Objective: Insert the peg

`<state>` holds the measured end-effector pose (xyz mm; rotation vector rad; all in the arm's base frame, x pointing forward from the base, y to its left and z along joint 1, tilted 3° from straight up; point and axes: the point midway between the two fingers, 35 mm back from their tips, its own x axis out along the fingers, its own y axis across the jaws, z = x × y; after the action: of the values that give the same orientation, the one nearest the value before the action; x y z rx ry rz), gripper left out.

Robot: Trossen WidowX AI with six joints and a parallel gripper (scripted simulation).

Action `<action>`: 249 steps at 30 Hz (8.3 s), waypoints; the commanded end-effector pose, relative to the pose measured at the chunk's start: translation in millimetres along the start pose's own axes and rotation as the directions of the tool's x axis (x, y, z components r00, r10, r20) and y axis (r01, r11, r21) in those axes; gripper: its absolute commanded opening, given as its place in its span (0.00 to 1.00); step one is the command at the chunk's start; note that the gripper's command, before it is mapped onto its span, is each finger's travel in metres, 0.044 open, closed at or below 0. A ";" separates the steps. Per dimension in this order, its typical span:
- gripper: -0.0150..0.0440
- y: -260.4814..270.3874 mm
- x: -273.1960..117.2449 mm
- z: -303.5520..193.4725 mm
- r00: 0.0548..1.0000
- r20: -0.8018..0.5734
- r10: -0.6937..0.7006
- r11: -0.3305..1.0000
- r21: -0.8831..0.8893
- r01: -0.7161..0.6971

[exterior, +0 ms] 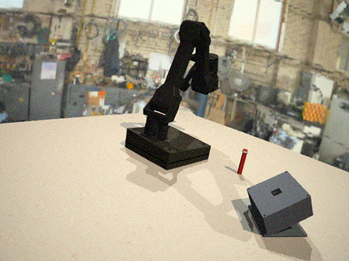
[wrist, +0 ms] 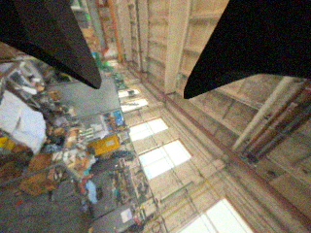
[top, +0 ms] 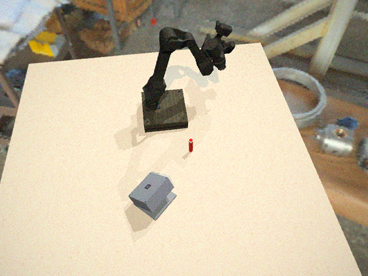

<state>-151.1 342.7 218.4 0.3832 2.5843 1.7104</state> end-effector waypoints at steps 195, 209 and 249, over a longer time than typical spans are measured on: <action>0.25 -149.1 -477.4 -91.2 -0.193 0.438 -0.878 0.204 0.708 0.676; 0.25 -100.3 -463.6 -115.7 -0.191 0.433 -0.881 0.201 0.707 0.678; 0.25 -97.6 -496.8 -143.2 -0.182 0.509 -0.841 0.375 0.791 0.483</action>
<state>286.7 73.2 125.7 -0.1689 1.4557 0.3007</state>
